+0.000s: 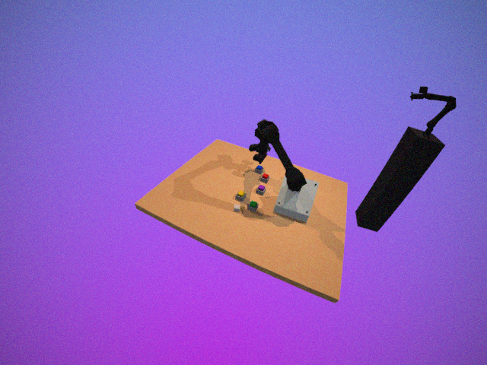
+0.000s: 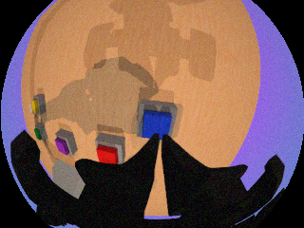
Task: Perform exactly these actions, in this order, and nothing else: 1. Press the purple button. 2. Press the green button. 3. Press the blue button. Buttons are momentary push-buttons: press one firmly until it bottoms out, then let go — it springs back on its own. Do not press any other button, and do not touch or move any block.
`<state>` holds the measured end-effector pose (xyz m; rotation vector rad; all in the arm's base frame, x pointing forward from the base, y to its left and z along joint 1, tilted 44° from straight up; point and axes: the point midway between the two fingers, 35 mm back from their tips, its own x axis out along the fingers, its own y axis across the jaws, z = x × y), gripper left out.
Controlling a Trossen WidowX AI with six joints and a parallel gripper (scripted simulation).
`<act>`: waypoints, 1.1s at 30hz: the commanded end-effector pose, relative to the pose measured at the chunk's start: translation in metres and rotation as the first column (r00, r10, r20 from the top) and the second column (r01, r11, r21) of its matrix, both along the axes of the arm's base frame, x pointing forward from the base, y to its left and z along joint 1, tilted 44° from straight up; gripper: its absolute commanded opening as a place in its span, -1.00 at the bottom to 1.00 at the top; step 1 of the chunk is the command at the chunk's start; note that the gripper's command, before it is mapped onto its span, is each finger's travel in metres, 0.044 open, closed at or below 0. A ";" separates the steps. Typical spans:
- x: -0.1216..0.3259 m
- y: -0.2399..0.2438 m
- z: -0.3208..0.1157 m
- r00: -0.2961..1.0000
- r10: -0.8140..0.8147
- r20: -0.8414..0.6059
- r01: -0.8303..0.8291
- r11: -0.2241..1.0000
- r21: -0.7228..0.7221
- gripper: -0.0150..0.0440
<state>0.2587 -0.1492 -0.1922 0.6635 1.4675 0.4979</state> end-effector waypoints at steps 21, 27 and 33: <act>0.000 0.024 -0.022 1.000 -0.002 -0.005 0.002 1.000 0.012 -0.42; 0.000 0.024 -0.022 1.000 -0.002 -0.005 0.002 1.000 0.012 -0.42; 0.000 0.024 -0.022 1.000 -0.002 -0.005 0.002 1.000 0.012 -0.42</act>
